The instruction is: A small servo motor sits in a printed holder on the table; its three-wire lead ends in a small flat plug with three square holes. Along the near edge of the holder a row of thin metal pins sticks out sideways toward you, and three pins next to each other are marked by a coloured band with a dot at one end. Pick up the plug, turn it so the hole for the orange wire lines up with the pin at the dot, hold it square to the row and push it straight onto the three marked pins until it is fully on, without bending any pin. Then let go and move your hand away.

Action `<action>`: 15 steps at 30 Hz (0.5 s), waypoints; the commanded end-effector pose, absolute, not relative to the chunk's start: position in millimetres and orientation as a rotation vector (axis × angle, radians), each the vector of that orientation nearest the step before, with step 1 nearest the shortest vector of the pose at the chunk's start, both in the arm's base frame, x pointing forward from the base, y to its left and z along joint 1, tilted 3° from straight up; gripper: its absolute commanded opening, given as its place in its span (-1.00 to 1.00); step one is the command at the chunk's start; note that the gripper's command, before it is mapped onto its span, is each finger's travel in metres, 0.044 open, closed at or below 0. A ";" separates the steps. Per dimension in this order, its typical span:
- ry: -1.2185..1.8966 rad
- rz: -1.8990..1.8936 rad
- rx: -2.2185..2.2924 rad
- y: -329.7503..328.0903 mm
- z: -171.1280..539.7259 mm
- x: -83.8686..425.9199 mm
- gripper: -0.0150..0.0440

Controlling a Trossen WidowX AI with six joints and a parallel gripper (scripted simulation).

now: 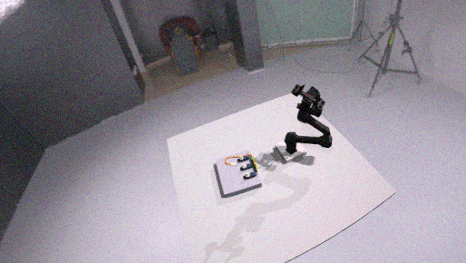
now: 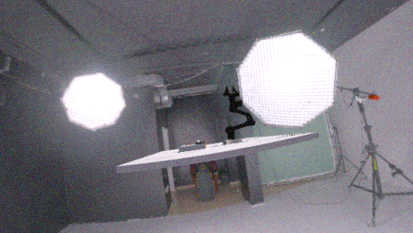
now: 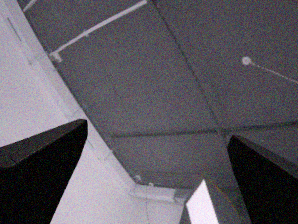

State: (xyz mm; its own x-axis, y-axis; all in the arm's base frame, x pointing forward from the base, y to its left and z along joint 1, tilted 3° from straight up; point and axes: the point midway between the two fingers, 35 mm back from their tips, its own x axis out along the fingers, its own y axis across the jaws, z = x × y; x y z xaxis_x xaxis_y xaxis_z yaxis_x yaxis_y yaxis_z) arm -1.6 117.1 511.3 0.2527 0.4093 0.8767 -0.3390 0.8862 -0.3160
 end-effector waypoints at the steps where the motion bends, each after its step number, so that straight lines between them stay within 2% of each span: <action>1: -1.213 0.508 -0.066 116.5 511.5 -1.5 0.78; 11: -1.218 0.451 0.028 84.7 520.3 10.1 -0.10; 15: -1.207 0.407 0.077 65.6 523.9 20.6 -0.10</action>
